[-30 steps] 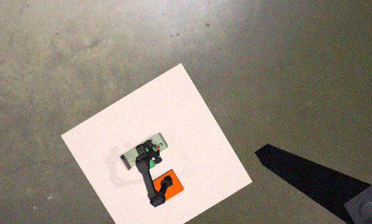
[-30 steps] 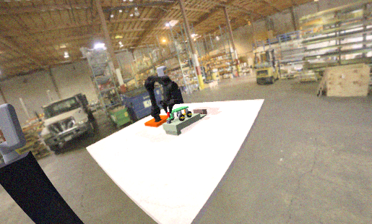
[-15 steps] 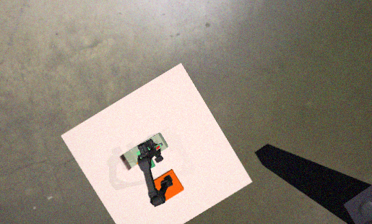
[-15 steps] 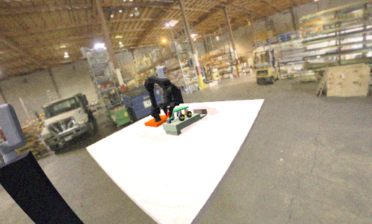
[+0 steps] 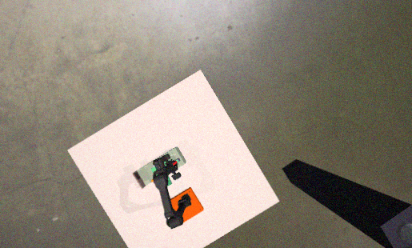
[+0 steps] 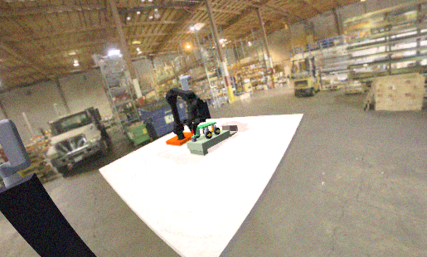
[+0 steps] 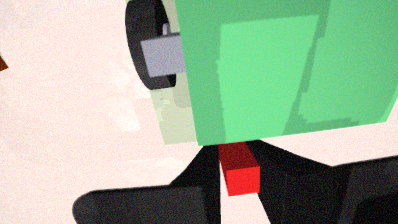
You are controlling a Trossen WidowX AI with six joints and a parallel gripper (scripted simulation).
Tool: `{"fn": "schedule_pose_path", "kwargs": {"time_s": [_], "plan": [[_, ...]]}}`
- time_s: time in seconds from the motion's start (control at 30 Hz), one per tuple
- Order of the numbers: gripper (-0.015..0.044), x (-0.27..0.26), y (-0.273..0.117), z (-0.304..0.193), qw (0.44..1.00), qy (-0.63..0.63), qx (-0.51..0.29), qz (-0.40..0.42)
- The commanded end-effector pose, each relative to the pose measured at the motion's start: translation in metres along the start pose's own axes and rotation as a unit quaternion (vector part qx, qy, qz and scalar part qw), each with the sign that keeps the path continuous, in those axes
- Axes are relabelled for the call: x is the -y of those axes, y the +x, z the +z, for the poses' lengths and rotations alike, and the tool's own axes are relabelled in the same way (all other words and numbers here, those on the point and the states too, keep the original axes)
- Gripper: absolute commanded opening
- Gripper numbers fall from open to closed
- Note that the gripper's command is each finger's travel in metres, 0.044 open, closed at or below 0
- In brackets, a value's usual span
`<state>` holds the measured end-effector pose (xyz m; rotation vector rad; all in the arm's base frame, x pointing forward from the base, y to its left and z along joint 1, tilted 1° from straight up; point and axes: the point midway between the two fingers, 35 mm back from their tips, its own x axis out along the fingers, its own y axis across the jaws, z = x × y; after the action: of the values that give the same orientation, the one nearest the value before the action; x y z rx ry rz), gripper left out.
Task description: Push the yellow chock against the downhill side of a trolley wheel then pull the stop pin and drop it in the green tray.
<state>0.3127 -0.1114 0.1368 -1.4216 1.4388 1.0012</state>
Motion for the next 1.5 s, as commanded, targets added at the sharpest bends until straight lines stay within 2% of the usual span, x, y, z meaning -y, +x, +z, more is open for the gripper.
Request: {"fn": "schedule_pose_path", "kwargs": {"time_s": [0.0, 0.07, 0.1, 1.47], "plan": [[0.0038, 0.0, 0.0, 0.0, 1.0, 0.0, 0.0, -0.001], [0.0025, 0.0, 0.0, 0.0, 1.0, 0.0, 0.0, -0.001], [0.0, 0.0, 0.0, 0.0, 1.0, 0.0, 0.0, -0.001], [0.0, -0.002, -0.03, -0.002, 1.0, -0.002, 0.0, 0.002]]}}
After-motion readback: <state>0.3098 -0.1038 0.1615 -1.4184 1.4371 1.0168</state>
